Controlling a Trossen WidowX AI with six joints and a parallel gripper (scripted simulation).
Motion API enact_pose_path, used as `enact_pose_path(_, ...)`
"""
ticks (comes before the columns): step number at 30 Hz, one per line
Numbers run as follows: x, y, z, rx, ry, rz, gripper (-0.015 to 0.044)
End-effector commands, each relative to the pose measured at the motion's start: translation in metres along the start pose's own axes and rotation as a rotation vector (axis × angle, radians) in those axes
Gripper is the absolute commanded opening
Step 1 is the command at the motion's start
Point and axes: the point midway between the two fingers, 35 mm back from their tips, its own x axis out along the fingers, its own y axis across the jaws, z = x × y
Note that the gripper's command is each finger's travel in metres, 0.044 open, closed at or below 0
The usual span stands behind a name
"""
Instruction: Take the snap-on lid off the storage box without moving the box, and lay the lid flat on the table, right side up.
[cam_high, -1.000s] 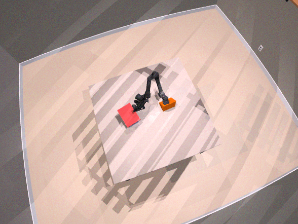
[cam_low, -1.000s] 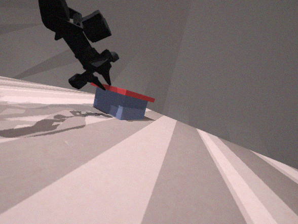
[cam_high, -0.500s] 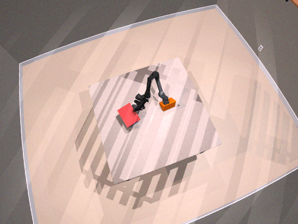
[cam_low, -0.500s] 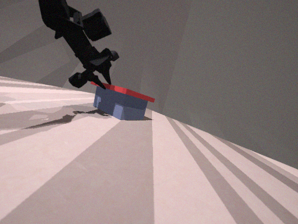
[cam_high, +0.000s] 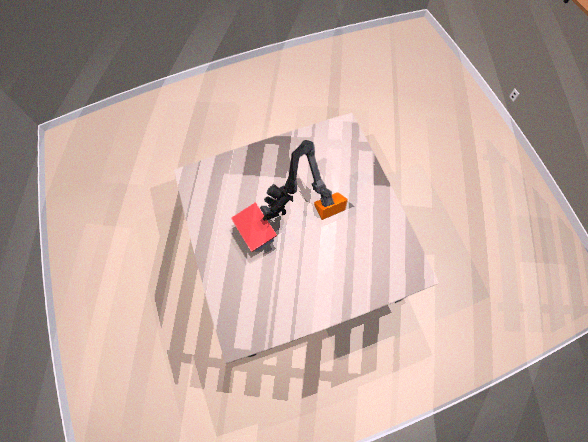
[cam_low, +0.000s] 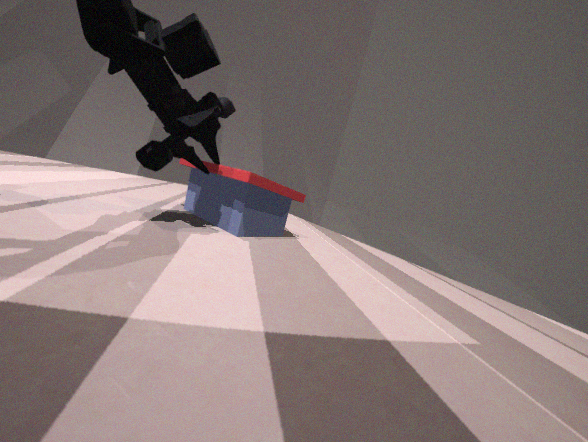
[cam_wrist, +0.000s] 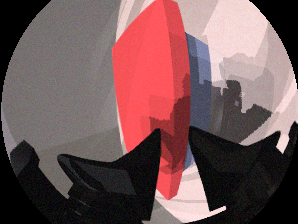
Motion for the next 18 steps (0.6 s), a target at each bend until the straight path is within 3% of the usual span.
enact_pose_path(1, -0.0013, 0.0018, 0.0000, 0.004, -0.002, 0.001, 0.0000)
enact_pose_path(18, -0.0002, 0.0018, 0.0000, 0.000, -0.001, 0.001, 0.0000)
